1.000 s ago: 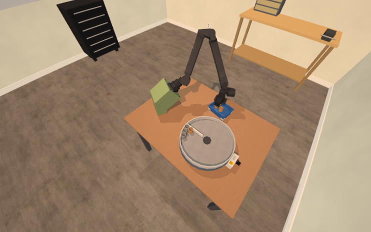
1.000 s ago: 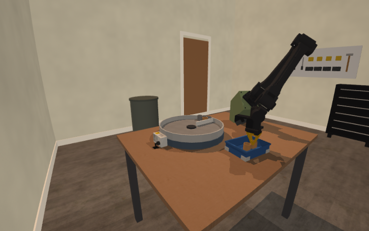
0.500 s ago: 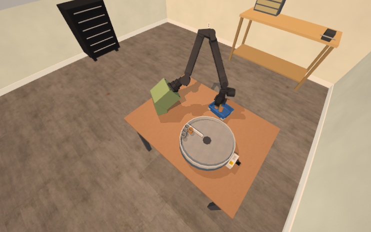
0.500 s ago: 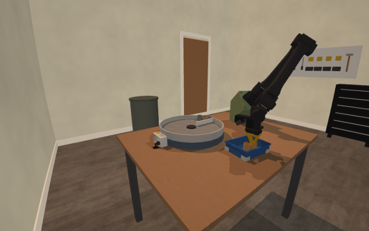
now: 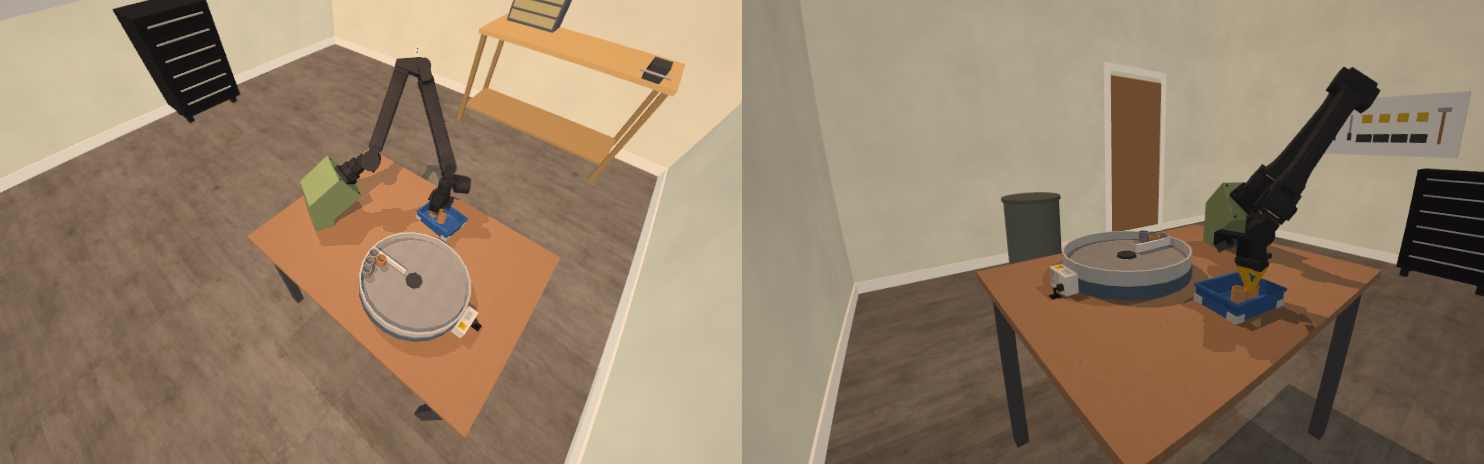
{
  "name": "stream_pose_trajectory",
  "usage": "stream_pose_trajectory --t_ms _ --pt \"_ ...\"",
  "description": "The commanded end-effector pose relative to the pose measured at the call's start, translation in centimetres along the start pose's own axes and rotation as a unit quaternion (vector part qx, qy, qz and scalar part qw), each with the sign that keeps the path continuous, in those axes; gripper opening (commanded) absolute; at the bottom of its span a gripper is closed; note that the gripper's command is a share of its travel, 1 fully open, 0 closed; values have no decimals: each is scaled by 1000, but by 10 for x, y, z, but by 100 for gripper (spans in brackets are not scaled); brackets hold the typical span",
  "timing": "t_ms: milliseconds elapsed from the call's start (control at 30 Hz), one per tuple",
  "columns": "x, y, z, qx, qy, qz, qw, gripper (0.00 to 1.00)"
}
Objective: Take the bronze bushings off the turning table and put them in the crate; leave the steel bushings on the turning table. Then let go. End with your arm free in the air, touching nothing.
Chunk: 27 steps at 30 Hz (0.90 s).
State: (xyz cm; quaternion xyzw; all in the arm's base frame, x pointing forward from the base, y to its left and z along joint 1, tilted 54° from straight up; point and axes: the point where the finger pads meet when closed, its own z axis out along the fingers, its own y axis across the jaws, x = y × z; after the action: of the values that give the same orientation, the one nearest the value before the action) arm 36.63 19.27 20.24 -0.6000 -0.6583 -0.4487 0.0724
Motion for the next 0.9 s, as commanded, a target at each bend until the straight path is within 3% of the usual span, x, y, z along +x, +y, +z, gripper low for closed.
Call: stream_pose_trajectory --t_ms 0,267,633,867 --pt "4 6 -2 -10 3 -4 1000 15" --pt "4 6 -5 -11 2 -5 1000 15" --pt "9 18 -36 -22 2 -12 1000 15" --pt "10 18 -70 -23 1 -14 1000 15"
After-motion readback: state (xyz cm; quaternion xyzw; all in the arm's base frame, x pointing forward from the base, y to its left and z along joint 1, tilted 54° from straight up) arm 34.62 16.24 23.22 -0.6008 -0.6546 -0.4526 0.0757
